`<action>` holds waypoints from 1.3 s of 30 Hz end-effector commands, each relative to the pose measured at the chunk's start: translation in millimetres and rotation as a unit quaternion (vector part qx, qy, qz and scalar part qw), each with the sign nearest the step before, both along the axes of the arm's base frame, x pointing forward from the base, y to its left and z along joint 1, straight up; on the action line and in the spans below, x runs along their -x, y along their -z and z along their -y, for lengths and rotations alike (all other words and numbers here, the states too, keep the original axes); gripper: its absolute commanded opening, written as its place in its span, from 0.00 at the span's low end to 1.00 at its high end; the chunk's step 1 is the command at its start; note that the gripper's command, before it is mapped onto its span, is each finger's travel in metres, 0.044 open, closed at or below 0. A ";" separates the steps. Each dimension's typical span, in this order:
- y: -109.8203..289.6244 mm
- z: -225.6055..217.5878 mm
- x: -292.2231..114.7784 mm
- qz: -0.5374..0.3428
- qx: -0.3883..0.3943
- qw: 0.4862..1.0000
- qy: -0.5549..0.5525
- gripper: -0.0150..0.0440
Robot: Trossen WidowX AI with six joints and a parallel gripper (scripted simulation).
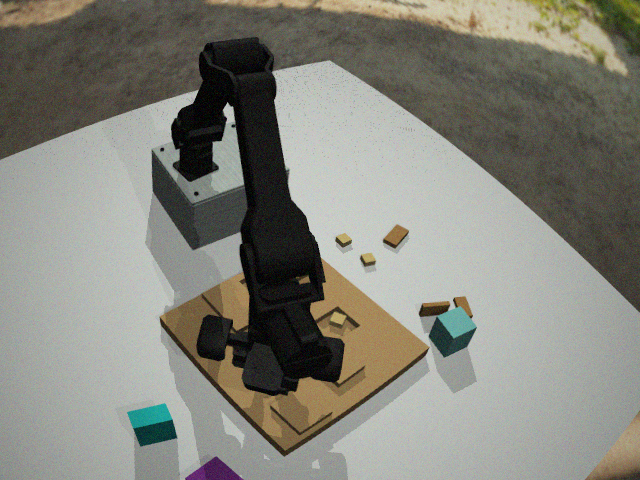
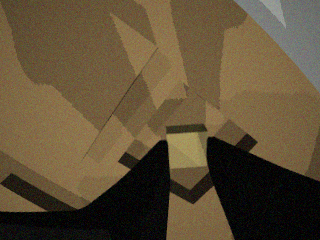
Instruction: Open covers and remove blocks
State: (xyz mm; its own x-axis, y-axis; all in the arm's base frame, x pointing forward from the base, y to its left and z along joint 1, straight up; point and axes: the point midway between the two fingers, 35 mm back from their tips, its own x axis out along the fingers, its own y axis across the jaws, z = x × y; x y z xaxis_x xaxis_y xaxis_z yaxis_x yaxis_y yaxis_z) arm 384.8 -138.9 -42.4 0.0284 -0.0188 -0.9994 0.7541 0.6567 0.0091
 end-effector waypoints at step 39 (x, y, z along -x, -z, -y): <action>-51.6 -0.6 1.1 0.000 -0.001 1.000 0.001 0.39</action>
